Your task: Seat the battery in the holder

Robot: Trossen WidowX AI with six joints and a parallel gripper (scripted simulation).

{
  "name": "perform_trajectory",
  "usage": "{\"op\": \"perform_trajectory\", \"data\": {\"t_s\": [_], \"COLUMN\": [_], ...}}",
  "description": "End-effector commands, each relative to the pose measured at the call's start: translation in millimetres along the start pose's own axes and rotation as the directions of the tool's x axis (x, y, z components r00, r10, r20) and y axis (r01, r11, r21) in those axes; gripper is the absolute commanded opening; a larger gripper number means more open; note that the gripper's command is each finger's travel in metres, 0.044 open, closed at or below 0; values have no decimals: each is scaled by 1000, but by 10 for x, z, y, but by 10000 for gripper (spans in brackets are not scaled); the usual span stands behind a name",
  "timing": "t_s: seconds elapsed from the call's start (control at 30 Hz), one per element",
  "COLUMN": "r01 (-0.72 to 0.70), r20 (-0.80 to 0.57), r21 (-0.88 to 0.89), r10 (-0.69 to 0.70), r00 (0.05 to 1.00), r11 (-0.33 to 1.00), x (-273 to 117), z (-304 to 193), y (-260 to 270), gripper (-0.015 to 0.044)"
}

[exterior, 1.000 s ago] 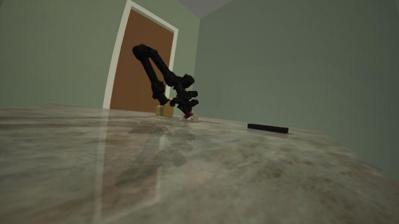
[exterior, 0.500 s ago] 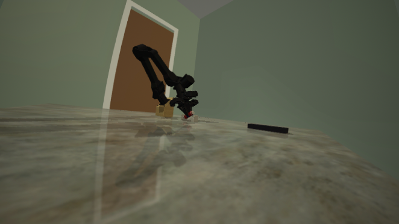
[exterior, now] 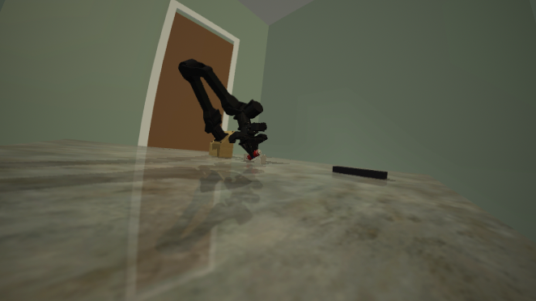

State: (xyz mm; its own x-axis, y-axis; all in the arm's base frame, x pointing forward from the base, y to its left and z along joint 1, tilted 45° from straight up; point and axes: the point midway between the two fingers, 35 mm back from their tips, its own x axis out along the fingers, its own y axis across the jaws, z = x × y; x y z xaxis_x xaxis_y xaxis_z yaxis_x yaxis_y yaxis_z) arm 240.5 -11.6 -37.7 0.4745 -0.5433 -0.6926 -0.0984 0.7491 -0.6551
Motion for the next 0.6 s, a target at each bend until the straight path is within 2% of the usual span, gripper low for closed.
{"op": "perform_trajectory", "data": {"t_s": [0.0,0.57], "r01": [-12,-19], "r20": [-35,-127], "r21": [-6,3], "r10": [12,19], "r00": [999,992], "r11": [1000,1000], "x": [23,77], "z": [-25,5], "y": [28,46], "gripper": [80,80]}}
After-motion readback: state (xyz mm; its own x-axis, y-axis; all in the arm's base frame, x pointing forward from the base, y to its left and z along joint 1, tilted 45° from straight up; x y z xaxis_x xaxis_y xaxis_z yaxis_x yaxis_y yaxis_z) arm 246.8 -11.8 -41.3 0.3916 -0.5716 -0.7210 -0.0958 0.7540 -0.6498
